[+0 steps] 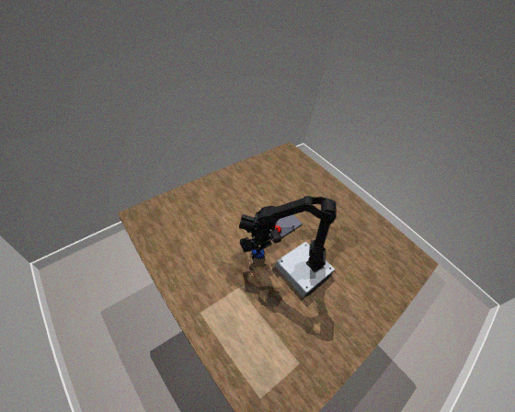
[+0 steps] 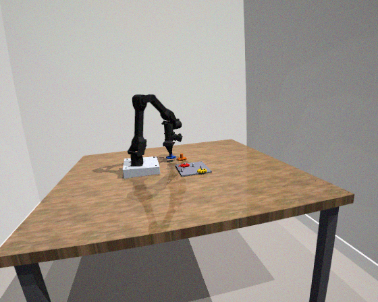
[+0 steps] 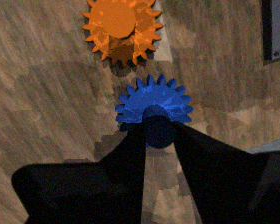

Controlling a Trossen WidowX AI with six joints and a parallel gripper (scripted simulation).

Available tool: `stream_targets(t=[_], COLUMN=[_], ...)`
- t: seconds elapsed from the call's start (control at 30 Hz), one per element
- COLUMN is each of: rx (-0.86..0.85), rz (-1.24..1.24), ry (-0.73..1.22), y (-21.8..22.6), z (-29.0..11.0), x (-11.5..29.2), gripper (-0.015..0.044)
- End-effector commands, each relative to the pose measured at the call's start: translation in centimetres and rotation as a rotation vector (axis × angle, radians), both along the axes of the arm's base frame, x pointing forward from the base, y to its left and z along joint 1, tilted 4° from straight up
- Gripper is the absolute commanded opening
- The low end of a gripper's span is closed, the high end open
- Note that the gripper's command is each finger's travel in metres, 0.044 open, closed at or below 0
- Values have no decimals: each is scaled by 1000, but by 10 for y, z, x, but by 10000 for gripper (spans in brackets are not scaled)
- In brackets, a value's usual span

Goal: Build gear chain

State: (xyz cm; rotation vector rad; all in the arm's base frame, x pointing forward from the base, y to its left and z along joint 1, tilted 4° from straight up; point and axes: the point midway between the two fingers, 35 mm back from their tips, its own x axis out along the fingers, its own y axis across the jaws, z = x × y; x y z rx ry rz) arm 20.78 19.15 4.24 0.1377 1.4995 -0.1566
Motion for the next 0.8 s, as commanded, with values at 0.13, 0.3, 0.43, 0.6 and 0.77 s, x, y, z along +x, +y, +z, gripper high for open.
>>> stream_targets(t=[0.13, 0.3, 0.43, 0.6, 0.77], rx=[3, 4, 4, 4, 4], rz=[-7, -8, -8, -8, -7], ry=[-9, -10, -10, -10, -9], y=[3, 3, 3, 3, 2], z=[22, 36, 47, 60, 74], x=[1, 1, -1, -3, -5], gripper=[0, 0, 0, 0, 0])
